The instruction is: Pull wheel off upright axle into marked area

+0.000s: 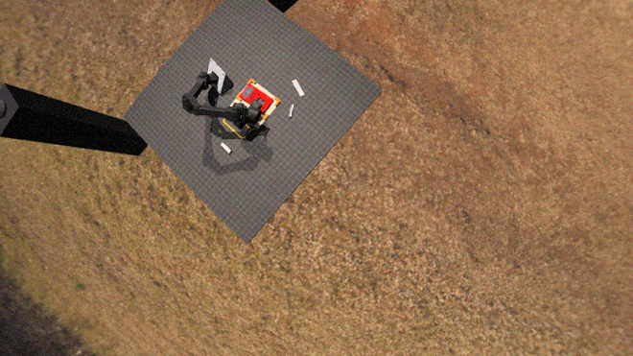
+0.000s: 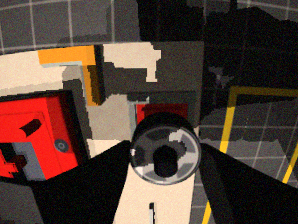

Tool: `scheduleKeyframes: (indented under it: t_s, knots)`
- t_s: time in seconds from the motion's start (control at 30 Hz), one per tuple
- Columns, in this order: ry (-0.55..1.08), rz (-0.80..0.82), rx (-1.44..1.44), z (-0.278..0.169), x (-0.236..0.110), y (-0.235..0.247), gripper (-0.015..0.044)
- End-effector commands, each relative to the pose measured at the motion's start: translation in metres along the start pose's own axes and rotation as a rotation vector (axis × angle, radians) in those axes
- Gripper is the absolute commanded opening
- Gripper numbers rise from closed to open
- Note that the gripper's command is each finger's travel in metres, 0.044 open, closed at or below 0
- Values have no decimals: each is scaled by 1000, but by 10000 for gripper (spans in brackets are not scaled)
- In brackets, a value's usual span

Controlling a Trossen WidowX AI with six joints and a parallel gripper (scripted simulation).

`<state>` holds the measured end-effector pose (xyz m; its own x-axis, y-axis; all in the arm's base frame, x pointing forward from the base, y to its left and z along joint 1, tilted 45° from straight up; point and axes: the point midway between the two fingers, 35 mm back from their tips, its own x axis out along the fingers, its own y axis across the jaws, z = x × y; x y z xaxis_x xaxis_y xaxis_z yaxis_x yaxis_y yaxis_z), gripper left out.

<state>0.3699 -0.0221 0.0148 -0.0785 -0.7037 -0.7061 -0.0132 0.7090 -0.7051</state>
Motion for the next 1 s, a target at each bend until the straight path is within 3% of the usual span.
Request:
scheduleKeyframes:
  t_s: [0.0, 0.97]
  knots:
    - [-32, 6, -19, -1, -21, 3, 0]
    - [-35, 5, -20, -1, -31, 3, 0]
